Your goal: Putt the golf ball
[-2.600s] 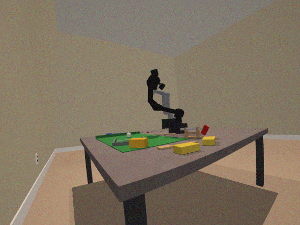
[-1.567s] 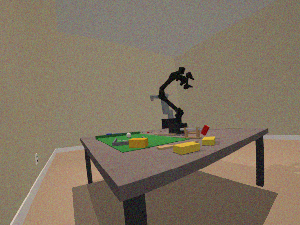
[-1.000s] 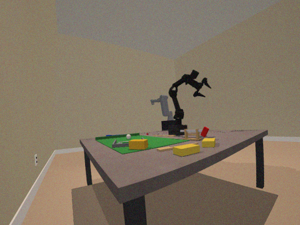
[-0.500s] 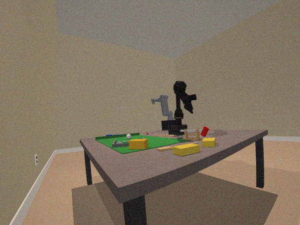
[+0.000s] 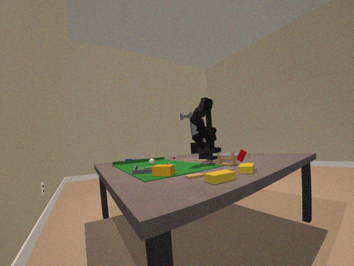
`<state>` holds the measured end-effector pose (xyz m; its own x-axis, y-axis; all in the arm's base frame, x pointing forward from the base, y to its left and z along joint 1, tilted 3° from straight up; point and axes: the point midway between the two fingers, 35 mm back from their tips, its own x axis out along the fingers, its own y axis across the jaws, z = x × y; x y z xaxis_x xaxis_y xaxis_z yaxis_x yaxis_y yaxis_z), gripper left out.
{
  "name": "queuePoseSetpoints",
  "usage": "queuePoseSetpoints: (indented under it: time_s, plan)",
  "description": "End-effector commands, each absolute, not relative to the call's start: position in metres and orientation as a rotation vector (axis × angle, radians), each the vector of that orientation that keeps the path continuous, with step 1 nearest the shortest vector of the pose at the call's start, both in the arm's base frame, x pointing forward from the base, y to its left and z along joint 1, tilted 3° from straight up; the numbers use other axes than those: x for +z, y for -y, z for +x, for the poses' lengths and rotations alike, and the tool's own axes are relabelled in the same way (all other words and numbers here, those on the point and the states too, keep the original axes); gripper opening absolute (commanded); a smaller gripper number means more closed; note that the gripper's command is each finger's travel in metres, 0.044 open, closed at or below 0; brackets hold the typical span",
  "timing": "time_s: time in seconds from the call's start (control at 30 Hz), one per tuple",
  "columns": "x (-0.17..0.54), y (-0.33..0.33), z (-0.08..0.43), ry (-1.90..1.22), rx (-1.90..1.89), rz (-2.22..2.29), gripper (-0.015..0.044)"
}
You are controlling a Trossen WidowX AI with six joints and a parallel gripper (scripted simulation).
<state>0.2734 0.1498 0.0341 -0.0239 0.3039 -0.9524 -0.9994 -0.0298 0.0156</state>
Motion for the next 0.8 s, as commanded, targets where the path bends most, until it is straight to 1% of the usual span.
queuePoseSetpoints:
  time_s: [0.0, 0.17, 0.33, 0.77]
  plan:
    - [0.017, -0.148, 0.273, -0.999, 1.367, -0.983, 0.0440]
    - [0.012, -0.149, 0.274, -0.999, 1.367, -0.983, 0.0440]
    - [-0.008, -0.150, 0.273, -0.999, 1.367, -0.983, 0.0440]
    - [-0.020, -0.150, 0.273, -0.999, 1.367, -0.983, 0.0440]
